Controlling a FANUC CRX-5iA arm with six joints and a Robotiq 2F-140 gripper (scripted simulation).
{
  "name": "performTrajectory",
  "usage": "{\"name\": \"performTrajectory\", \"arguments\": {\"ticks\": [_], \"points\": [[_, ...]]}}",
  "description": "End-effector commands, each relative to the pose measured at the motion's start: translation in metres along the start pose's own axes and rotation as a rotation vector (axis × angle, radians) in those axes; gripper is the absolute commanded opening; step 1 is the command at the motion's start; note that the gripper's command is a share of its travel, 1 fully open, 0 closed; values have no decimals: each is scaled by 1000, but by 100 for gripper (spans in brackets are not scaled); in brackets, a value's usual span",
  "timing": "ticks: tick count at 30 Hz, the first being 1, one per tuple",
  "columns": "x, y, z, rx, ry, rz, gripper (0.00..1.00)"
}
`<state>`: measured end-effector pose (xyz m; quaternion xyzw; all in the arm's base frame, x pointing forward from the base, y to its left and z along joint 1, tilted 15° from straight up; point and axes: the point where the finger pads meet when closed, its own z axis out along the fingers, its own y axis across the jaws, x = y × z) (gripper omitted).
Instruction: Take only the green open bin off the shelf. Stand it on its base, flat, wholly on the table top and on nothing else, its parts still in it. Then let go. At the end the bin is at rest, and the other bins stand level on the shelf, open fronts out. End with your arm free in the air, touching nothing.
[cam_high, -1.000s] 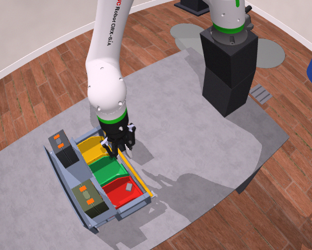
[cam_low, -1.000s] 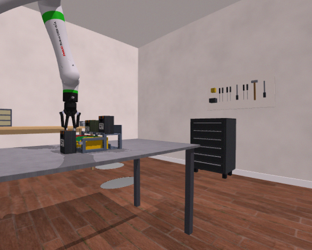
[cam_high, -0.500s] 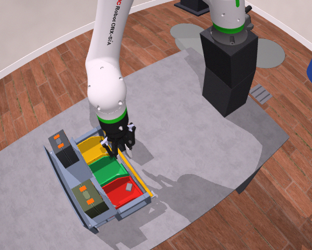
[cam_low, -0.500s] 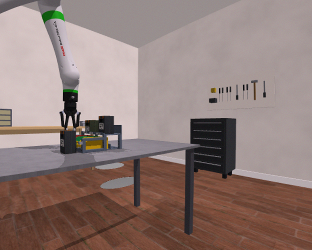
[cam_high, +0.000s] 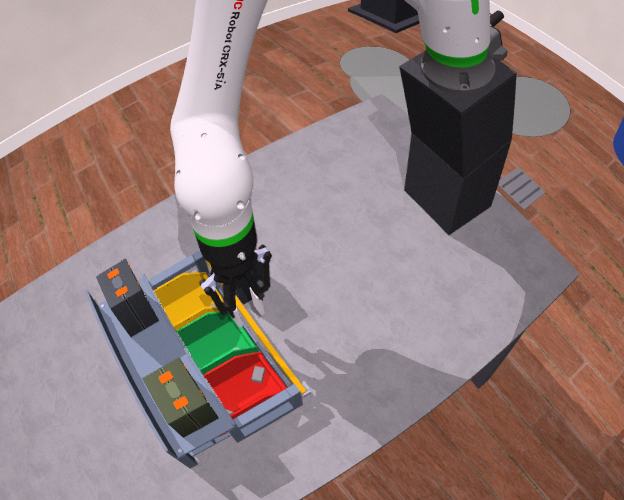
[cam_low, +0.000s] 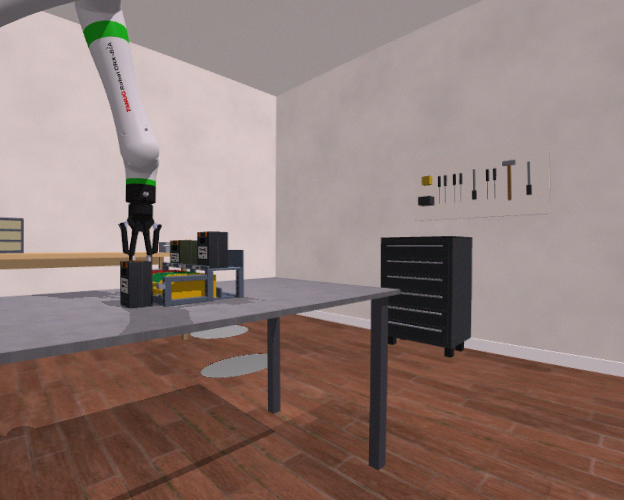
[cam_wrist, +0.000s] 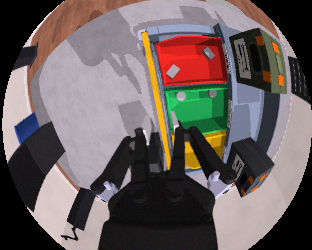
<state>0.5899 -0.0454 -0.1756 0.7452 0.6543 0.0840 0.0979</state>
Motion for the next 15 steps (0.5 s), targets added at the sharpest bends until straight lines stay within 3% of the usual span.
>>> {"name": "performTrajectory", "arguments": {"ticks": [1,15], "points": [[0,0,-1,0,0,0,28],[0,0,1,0,0,0,28]]}}
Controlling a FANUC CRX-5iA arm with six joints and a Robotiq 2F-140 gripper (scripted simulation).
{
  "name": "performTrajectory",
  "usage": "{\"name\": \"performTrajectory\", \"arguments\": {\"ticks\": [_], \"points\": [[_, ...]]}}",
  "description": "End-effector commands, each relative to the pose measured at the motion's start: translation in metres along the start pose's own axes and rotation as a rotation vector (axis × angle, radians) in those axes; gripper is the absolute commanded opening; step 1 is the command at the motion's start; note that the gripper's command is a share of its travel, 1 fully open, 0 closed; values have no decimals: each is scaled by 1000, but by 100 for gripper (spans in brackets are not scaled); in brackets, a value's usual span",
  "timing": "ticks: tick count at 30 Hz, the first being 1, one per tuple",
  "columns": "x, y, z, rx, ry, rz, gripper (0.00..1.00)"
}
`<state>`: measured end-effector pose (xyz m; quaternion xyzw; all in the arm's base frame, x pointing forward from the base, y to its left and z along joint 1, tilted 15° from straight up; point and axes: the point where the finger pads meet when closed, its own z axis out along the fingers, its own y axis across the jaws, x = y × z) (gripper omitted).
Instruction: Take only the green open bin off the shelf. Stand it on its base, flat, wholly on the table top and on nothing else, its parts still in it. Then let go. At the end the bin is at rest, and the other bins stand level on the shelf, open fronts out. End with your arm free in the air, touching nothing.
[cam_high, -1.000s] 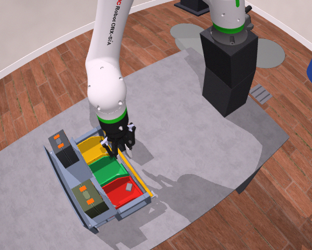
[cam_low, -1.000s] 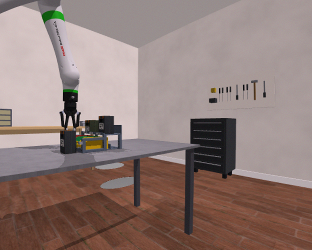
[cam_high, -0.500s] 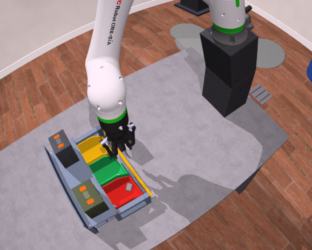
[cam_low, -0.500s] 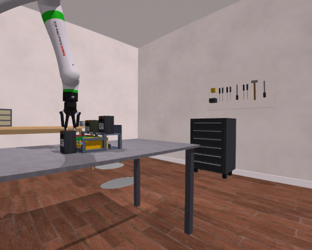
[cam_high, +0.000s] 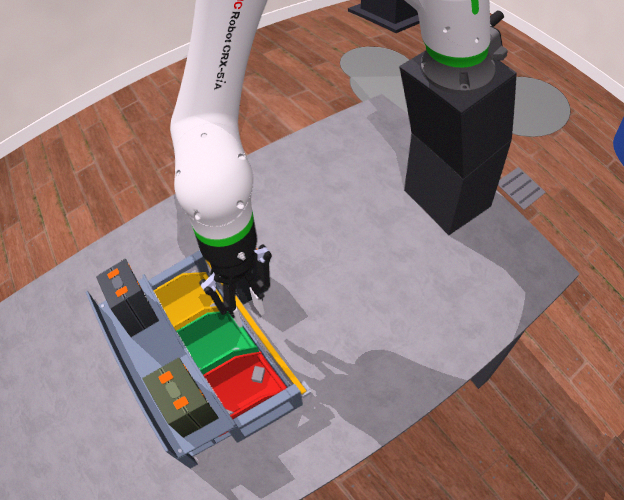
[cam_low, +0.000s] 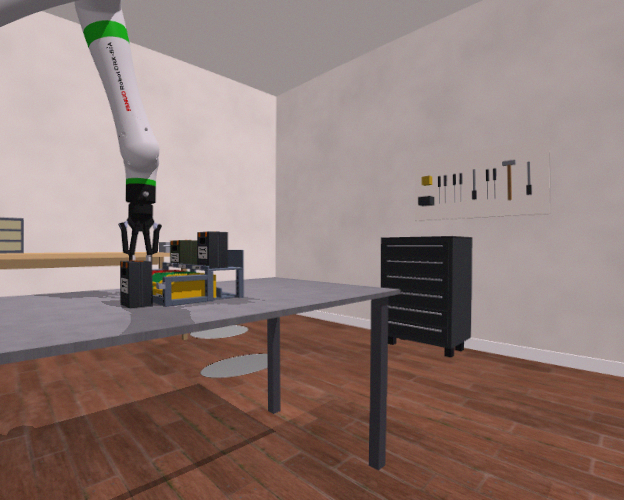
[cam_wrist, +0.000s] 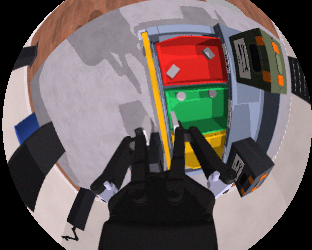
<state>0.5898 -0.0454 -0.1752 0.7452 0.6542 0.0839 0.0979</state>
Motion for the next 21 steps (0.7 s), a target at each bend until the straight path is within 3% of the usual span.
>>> {"name": "performTrajectory", "arguments": {"ticks": [1,21], "points": [[0,0,4,0,0,0,28],[0,0,20,0,0,0,28]]}}
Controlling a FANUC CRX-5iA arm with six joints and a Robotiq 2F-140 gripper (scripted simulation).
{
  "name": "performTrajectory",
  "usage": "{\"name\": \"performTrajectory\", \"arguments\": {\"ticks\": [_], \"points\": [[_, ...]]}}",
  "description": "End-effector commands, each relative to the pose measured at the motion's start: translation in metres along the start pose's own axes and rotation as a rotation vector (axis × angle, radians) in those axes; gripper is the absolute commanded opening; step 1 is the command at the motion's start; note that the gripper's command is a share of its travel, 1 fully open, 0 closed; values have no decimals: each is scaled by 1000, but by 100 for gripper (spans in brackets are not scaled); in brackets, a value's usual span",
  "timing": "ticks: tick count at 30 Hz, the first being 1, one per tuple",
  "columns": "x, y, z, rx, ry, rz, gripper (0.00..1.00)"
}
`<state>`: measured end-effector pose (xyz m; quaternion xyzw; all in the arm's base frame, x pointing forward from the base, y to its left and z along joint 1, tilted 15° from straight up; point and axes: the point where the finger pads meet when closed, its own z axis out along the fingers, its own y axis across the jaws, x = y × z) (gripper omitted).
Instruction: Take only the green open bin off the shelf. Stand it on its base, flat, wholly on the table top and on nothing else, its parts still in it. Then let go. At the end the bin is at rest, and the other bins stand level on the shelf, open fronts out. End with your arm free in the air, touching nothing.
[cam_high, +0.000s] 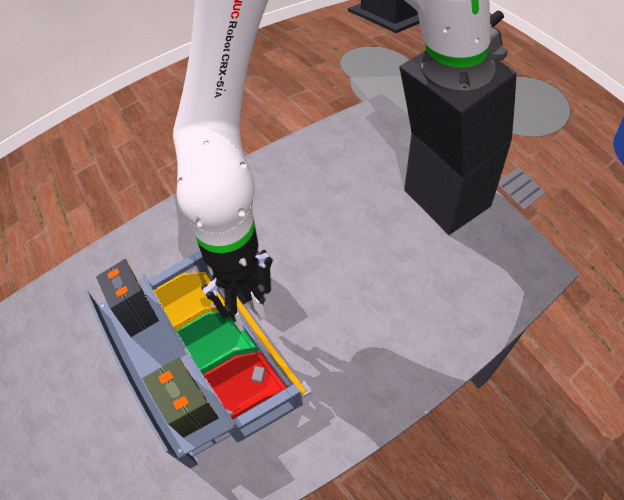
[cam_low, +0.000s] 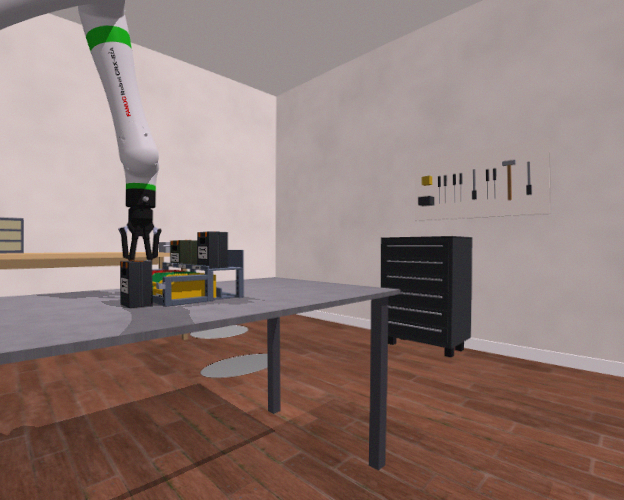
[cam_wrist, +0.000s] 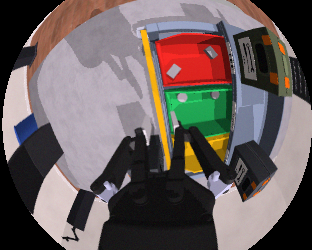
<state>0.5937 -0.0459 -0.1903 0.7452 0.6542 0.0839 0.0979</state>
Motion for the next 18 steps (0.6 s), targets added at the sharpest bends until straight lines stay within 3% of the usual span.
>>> {"name": "performTrajectory", "arguments": {"ticks": [1,18], "points": [[0,0,4,0,0,0,28],[0,0,7,0,0,0,28]]}}
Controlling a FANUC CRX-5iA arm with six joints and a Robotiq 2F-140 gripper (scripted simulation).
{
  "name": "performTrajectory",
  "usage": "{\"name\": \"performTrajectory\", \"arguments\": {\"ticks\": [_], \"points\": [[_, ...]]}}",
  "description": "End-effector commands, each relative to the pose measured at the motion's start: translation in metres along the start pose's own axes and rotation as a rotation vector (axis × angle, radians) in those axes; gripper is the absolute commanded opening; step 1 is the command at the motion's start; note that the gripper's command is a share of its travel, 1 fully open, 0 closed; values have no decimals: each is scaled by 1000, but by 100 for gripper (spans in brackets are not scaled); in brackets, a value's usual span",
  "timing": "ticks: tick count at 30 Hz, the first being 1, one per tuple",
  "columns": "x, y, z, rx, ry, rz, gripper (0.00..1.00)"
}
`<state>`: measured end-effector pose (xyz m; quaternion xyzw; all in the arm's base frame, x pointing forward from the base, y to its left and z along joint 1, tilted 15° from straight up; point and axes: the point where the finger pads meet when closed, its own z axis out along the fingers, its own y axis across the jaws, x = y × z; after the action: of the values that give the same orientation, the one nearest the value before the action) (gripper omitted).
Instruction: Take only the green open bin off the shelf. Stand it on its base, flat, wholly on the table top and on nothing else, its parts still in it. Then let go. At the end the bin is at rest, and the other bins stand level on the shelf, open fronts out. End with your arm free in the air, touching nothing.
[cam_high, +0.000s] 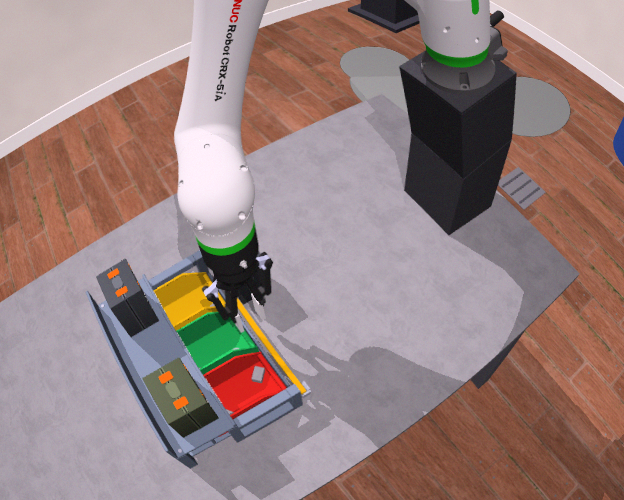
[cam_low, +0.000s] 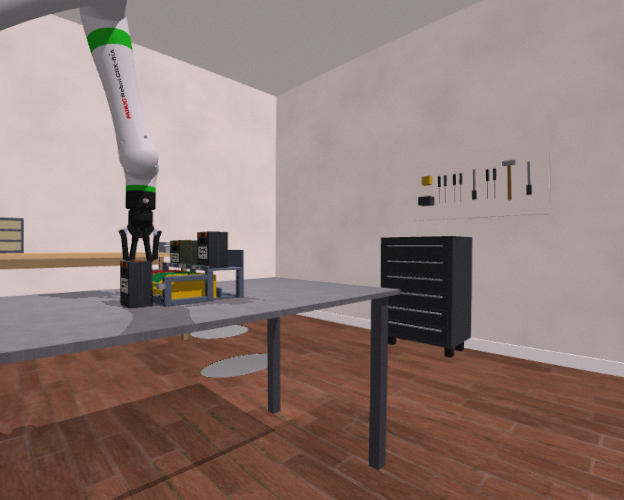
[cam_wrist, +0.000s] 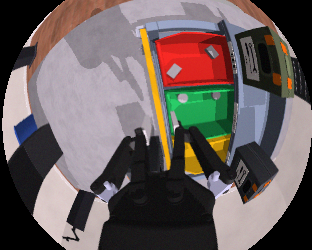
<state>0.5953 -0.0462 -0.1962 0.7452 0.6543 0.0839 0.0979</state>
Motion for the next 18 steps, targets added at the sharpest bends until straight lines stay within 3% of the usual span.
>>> {"name": "performTrajectory", "arguments": {"ticks": [1,18], "points": [[0,0,0,0,0,0,28],[0,0,-1,0,0,0,28]]}}
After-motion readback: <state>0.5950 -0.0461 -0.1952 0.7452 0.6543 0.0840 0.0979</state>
